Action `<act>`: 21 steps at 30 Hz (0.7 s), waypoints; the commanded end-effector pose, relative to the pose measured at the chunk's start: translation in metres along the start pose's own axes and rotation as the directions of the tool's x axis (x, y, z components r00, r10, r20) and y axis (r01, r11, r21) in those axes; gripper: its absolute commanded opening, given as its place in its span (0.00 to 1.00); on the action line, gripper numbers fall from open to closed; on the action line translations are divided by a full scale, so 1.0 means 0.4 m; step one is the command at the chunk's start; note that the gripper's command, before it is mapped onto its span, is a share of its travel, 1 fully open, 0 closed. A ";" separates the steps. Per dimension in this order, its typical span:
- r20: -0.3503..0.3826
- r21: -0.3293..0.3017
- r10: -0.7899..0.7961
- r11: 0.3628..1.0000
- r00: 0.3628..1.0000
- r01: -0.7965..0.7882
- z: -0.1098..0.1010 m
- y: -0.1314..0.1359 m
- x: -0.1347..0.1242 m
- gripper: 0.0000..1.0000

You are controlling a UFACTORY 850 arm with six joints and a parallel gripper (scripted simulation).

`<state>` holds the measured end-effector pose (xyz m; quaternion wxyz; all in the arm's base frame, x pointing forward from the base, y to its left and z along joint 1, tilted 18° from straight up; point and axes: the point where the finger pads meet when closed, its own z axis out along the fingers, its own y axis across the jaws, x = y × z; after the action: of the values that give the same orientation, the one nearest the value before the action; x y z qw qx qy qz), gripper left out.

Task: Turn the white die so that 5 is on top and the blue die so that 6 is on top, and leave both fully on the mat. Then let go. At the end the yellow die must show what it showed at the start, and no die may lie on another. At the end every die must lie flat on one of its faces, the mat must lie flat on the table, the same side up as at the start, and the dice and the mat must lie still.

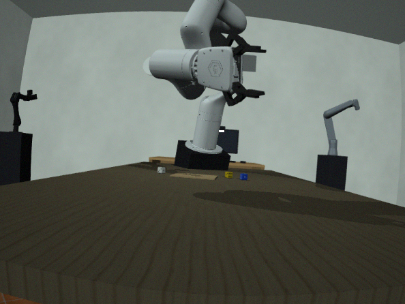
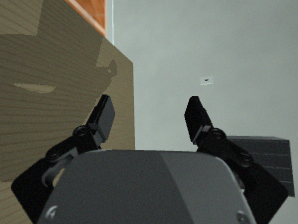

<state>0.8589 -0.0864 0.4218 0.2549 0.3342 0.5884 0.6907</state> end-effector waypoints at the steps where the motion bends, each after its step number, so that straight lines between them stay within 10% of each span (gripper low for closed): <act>1: 0.000 -0.002 -0.002 1.000 1.000 0.002 0.000 0.004 0.000 1.00; 21: 0.013 0.055 -0.025 0.998 1.000 0.024 -0.027 -0.026 0.001 1.00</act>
<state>0.8580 -0.0867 0.4203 0.2551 0.3347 0.5907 0.6884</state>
